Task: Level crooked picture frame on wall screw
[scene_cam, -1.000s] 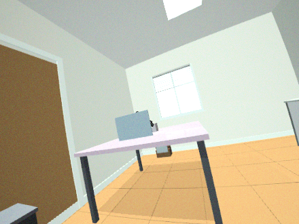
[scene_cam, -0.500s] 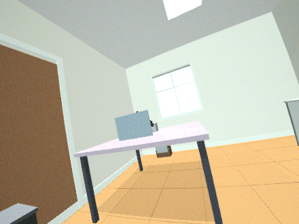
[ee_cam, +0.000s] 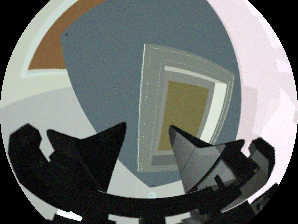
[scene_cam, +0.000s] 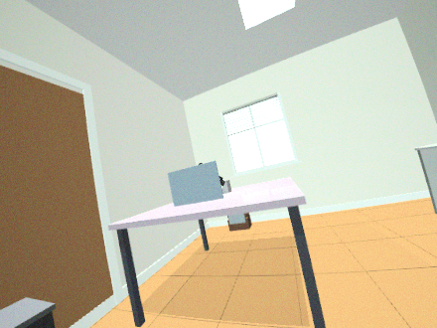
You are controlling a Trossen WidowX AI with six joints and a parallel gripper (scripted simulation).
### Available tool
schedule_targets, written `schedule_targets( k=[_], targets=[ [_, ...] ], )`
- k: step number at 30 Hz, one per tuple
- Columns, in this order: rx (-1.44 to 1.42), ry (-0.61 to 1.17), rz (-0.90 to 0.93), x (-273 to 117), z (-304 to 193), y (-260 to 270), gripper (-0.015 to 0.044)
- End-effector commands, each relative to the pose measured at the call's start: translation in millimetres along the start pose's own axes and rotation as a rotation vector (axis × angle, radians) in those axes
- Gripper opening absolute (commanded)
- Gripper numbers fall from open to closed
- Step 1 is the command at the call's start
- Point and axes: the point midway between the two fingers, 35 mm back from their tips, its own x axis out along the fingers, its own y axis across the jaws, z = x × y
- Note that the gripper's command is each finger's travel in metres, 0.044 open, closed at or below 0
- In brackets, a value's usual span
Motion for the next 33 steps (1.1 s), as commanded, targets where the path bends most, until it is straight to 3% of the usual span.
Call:
schedule_targets(
  k=[1,7,13,20,22,33],
  targets=[
    [-0.002,-0.006,0.002,0.3,1.2,0.8,0.0260],
    [-0.002,-0.006,0.002,0.4,1.7,1.2,0.0260],
    [-0.002,-0.006,0.002,0.4,1.7,1.2,0.0103],
    [-0.002,-0.006,0.002,0.4,1.7,1.2,0.0056],
    [-0.002,-0.006,0.002,0.4,1.7,1.2,0.0003],
    [-0.002,-0.006,0.002,0.3,1.2,2.1,0.0000]
  ],
)
